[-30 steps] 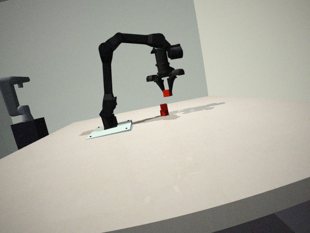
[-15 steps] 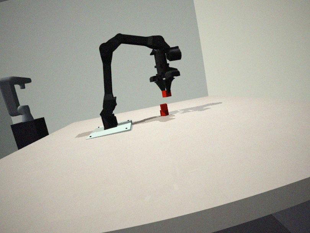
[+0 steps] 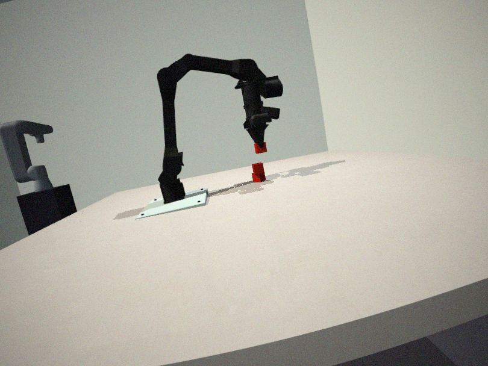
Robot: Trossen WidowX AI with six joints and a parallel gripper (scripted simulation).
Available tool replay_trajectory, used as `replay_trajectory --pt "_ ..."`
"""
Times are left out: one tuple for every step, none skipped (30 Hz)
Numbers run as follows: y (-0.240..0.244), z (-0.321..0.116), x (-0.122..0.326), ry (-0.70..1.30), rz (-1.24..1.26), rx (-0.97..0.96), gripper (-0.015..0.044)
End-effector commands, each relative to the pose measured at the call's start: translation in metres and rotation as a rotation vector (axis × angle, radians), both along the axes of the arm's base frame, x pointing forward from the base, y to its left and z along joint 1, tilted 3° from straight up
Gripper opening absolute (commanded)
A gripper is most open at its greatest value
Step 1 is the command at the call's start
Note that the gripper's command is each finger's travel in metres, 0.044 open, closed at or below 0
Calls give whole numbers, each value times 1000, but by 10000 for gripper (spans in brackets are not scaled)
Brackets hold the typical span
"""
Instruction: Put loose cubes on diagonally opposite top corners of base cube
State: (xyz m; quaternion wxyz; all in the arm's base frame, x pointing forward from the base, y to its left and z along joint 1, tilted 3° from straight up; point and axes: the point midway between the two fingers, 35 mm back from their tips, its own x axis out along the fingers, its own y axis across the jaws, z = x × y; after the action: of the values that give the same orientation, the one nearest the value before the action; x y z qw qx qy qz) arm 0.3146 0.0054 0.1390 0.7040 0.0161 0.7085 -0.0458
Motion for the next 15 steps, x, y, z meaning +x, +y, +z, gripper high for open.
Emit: replay_trajectory --pt "6 -1 0 -7 -117 -4 105" --pt "7 -1 0 -9 -147 -4 105" --pt "9 -2 0 -10 -177 -4 105" --pt "10 -2 0 -11 -207 -4 105" --pt "11 -2 0 -12 -238 -4 105" --pt "13 -2 0 -14 -268 -4 105" --pt "14 -2 0 -15 -298 -5 105" --pt "16 -3 0 -16 -328 -5 105" --pt "17 -3 -1 -18 -359 -5 105" --pt "19 -3 -1 -19 -389 -5 105" --pt "20 -3 -1 -20 -419 -5 105" --pt "22 -3 -1 -21 -449 -5 105" --pt "23 -4 -1 -23 -480 -5 105" --pt "25 -4 -1 -24 -510 -5 105" --pt "26 -4 -1 -25 -540 -5 105"
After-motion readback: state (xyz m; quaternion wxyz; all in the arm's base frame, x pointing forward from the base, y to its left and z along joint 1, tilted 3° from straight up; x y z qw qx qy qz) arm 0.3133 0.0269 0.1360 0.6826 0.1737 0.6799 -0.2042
